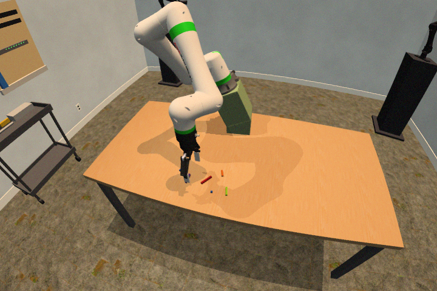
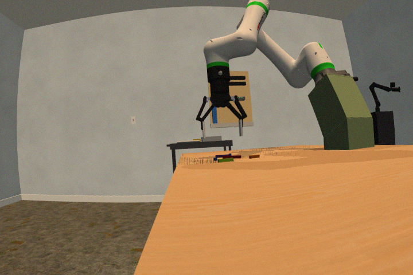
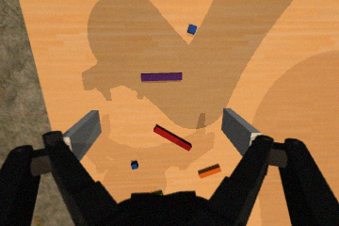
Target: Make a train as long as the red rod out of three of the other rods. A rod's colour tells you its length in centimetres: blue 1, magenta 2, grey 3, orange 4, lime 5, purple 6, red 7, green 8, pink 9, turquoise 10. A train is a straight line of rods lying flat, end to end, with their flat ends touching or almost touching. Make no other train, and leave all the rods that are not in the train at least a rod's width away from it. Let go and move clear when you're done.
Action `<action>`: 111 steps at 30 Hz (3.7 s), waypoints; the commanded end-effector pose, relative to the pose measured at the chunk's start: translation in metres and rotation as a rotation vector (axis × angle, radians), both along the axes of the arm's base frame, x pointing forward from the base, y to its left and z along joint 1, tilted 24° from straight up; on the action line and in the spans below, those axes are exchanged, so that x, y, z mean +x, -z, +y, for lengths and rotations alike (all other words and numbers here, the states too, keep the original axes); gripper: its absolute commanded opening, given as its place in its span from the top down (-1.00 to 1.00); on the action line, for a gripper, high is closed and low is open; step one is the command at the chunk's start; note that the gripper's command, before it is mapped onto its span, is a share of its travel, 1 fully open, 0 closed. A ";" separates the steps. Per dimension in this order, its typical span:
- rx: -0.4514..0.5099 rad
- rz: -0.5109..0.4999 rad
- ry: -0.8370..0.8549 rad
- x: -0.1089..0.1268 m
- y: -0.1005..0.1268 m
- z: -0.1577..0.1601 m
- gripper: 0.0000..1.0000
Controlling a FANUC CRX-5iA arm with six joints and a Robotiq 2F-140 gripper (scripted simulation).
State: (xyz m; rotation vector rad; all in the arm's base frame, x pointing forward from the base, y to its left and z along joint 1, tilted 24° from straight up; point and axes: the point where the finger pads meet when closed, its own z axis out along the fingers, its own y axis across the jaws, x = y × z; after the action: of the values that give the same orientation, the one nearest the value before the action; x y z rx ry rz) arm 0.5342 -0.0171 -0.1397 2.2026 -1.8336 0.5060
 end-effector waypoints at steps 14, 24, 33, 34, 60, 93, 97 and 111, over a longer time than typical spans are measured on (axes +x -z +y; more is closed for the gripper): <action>0.000 -0.001 -0.003 0.004 -0.010 -0.049 -1.00; 0.000 -0.001 -0.003 0.004 -0.010 -0.049 -1.00; 0.000 -0.001 -0.003 0.004 -0.010 -0.049 -1.00; 0.000 -0.001 -0.003 0.004 -0.010 -0.049 -1.00; 0.000 -0.001 -0.003 0.004 -0.010 -0.049 -1.00; -0.001 0.003 -0.011 0.004 -0.010 -0.049 -1.00; -0.011 0.039 -0.096 0.003 -0.009 -0.046 -1.00; -0.065 0.221 -0.525 0.001 -0.002 -0.031 -1.00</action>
State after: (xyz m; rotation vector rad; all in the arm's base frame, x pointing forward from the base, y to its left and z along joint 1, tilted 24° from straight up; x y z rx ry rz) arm 0.5360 -0.0523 -0.1358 2.4974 -1.2817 0.4390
